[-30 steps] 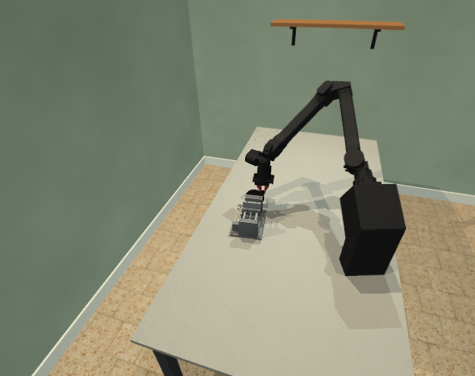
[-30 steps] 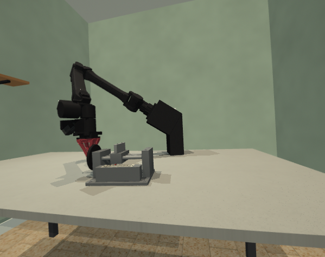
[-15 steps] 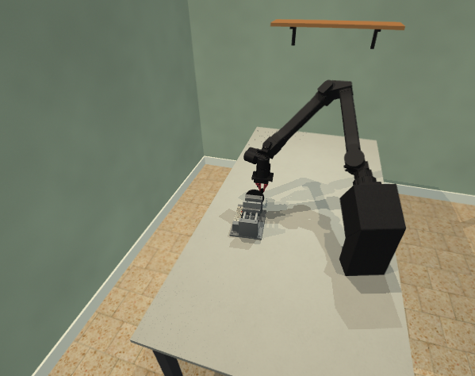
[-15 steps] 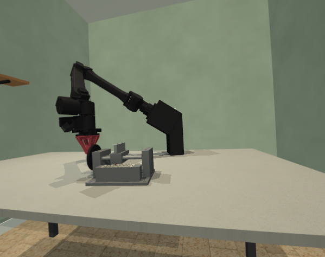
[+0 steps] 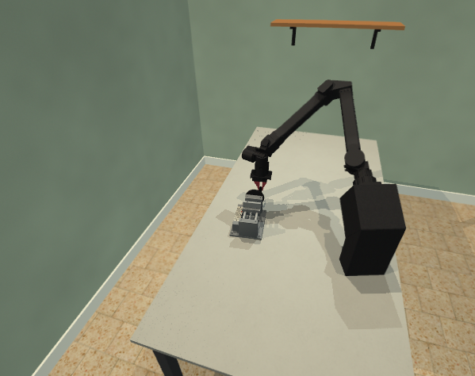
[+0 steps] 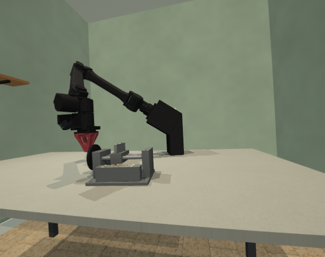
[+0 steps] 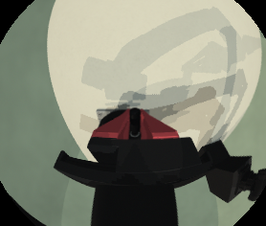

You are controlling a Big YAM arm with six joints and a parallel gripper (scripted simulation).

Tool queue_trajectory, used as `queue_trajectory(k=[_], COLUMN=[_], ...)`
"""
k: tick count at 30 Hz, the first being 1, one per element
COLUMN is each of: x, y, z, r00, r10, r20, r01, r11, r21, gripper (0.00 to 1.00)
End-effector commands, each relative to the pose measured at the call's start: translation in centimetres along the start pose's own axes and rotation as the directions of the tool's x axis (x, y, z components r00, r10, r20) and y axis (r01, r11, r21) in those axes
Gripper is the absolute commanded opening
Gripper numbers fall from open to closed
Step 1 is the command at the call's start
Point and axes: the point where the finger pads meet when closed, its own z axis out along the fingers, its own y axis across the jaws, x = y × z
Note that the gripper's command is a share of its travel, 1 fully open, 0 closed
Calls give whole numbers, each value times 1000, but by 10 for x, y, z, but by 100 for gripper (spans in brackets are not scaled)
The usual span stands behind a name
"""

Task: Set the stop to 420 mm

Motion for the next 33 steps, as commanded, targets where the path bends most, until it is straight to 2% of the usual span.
queue_trajectory(k=[1,7,16,24,33], x=[-3,-9,2,-2,3], y=[21,26,31,40,43], z=[-23,-29,-24,-28,-25], r00=[1000,1000,1000,1000,1000], r10=[13,24,1,9,0], r20=[8,11,5,4,0], r01=[-13,-24,-1,-9,0], r11=[999,999,1000,999,1000], r21=[-33,-41,-25,-39,-31], gripper=[6,6,6,6,6])
